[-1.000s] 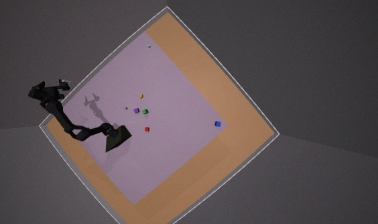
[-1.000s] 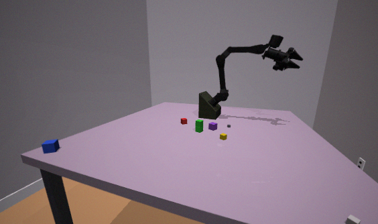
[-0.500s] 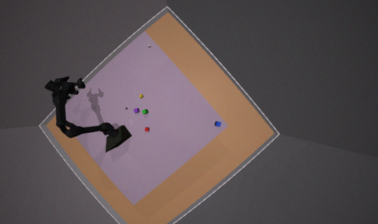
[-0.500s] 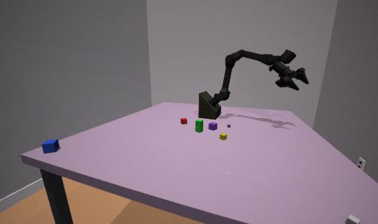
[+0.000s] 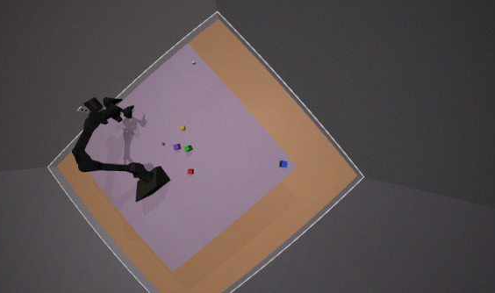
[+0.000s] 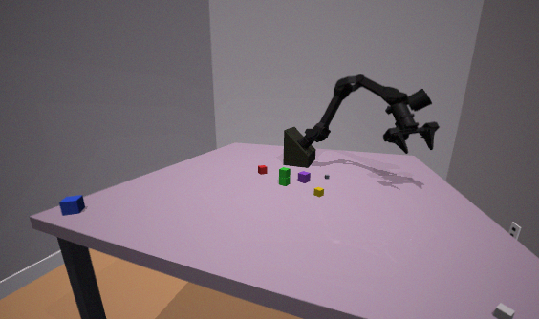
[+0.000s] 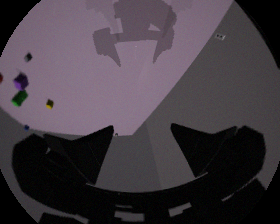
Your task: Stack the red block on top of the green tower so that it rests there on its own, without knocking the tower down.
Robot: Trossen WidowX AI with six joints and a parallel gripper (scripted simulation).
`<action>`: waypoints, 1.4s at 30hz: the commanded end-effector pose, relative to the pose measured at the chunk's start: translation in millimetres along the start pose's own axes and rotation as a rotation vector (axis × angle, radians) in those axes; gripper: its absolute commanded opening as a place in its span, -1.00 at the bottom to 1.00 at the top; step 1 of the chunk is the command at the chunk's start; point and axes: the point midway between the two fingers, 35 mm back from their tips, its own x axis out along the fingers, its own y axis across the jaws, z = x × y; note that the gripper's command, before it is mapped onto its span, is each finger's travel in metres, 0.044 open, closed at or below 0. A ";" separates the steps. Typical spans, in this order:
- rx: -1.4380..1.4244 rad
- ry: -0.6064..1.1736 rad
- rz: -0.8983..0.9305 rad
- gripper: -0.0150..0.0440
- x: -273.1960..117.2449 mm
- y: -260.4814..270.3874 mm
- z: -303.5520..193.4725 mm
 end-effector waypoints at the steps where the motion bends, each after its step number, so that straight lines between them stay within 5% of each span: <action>1: 0.077 -0.008 0.138 1.00 25.1 46.6 -6.9; 21: 0.577 0.011 0.674 1.00 50.7 268.7 -30.5; 42: 1.306 -0.003 1.064 1.00 -38.8 478.5 13.0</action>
